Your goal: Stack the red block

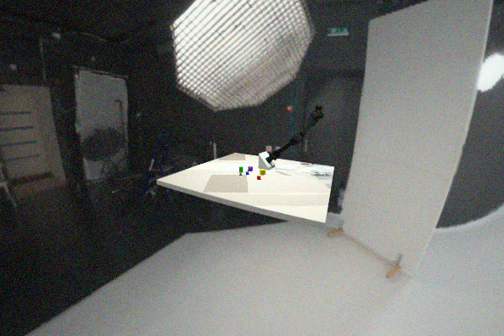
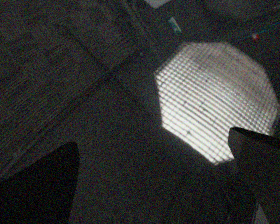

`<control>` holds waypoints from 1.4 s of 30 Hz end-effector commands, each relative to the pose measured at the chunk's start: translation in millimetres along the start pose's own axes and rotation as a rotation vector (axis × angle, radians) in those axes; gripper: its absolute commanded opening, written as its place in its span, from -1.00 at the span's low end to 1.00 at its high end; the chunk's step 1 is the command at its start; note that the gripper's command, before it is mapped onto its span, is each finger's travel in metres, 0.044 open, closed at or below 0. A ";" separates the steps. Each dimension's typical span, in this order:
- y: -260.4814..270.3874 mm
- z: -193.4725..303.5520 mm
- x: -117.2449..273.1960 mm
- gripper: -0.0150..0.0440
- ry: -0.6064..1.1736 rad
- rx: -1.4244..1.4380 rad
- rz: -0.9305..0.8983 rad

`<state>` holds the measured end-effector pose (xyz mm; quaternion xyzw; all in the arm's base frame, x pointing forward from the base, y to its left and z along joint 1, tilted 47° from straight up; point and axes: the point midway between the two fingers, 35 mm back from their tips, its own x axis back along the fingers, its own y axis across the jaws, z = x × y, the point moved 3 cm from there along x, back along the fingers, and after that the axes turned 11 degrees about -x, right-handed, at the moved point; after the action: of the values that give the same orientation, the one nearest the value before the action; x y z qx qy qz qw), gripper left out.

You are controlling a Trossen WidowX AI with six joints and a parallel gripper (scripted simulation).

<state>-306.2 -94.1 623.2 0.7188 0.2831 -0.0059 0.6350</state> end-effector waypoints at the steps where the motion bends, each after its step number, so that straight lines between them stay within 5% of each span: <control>1: -0.8 1.5 -0.6 0.95 0.005 0.000 0.002; 22: -67.0 205.9 -5.1 1.00 0.637 0.108 0.151; 42: -95.5 406.0 119.6 1.00 1.352 0.318 0.095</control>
<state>-135.9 -400.2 433.9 0.6831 0.5522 0.4041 0.2552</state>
